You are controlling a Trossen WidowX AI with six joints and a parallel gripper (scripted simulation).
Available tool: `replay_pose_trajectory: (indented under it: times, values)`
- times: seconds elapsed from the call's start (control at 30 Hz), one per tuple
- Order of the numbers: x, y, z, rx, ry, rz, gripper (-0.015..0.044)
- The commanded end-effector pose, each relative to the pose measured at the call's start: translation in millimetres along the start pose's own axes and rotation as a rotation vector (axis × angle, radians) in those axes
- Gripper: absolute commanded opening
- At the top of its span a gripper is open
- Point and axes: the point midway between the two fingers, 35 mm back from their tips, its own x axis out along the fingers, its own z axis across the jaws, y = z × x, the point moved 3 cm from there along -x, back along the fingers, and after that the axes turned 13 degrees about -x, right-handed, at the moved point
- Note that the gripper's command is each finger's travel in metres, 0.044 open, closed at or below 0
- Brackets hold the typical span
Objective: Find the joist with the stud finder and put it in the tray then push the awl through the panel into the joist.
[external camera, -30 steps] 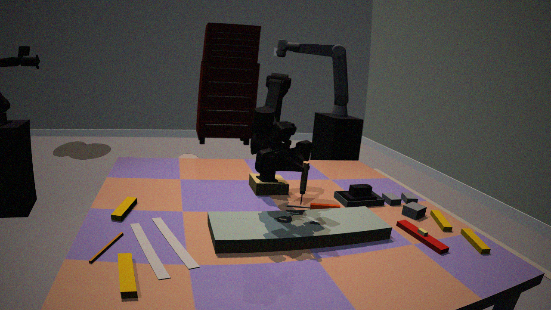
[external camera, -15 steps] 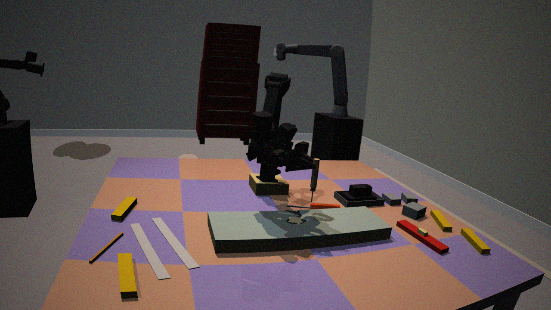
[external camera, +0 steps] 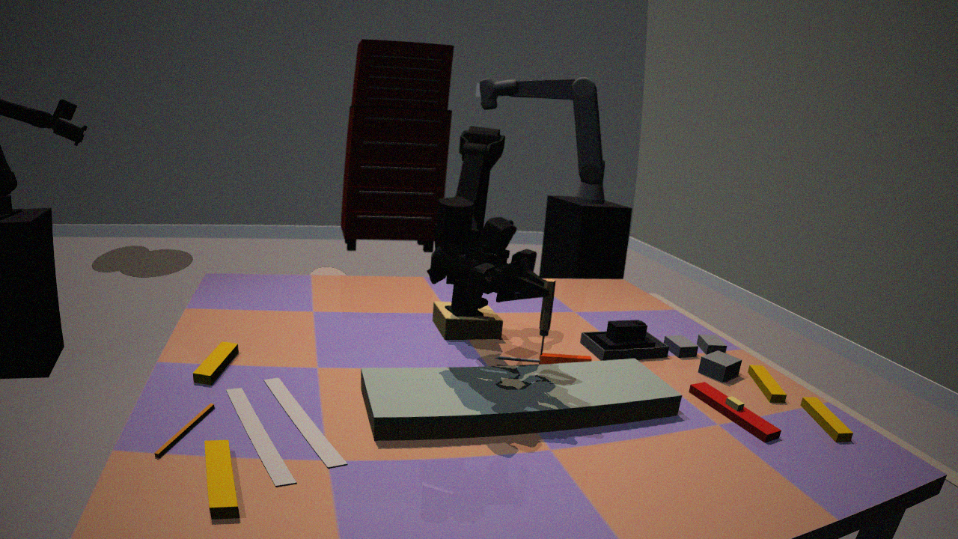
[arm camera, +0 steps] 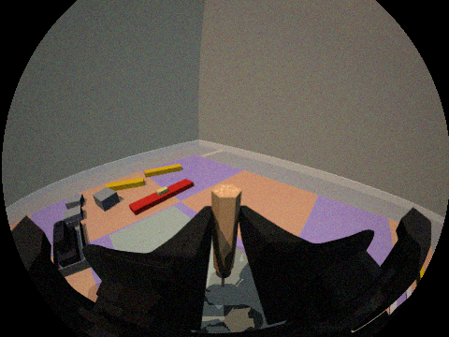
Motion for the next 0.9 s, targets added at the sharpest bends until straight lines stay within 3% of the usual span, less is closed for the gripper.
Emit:
replay_pose_trajectory:
  times: [0.0,0.87]
  values:
    - [0.4,2.7,0.8,-0.007,-0.004,-0.002,0.0]
    - [2.0,17.7,3.8,-0.007,-0.004,-0.002,0.0]
